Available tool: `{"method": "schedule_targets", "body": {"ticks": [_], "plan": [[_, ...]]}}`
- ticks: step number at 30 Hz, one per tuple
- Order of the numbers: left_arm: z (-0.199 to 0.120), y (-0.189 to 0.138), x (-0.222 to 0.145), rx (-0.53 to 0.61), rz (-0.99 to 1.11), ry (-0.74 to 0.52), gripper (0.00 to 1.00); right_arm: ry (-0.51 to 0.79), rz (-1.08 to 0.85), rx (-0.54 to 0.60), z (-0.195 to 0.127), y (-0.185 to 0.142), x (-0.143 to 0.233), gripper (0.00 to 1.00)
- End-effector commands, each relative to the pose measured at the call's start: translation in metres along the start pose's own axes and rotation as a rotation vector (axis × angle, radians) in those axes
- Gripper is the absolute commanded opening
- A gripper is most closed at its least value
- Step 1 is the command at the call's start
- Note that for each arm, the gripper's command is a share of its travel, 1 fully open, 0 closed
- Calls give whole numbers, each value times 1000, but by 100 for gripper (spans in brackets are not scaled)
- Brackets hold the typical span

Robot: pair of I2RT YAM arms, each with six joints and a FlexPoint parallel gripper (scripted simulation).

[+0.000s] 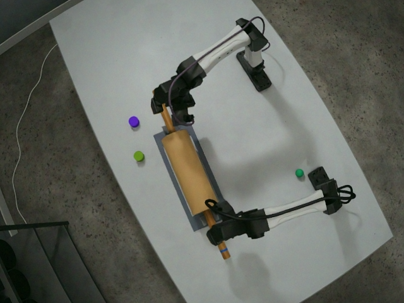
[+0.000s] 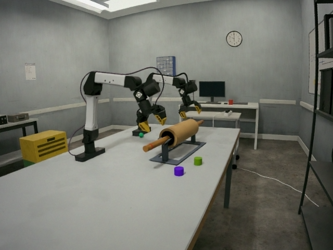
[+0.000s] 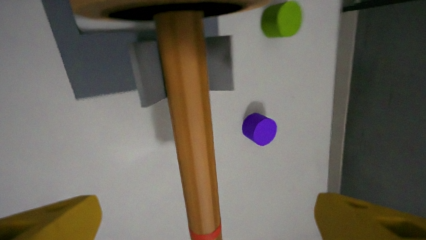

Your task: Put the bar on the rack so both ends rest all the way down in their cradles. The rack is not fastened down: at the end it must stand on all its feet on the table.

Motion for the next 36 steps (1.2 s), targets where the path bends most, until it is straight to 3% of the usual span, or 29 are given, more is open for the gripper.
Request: {"method": "schedule_targets", "body": {"ticks": [1, 24, 25, 27, 36], "plan": [[-7, 9, 4, -24, -198, -17, 100, -97, 167, -163, -33, -2, -10, 100], [-44, 32, 14, -71, -937, -30, 100, -430, 834, -717, -146, -25, -34, 100], [-56, 32, 16, -87, -968, -9, 100, -445, 864, -741, -150, -26, -34, 100], [-56, 32, 16, -87, -968, -9, 100, -445, 864, -741, -150, -26, -34, 100], [-71, 40, 20, -107, -1228, -10, 100, -583, 1144, -977, -192, -31, -40, 100]]}}
Point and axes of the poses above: on each arm, the point where the finger pads meet when closed, its own z axis out along the fingers, its own x axis across the jaws, y = z × x, the point moved 4 cm from there along -z, back along the fingers, and after that the axes turned 12 degrees about z, right-handed, at the moved point
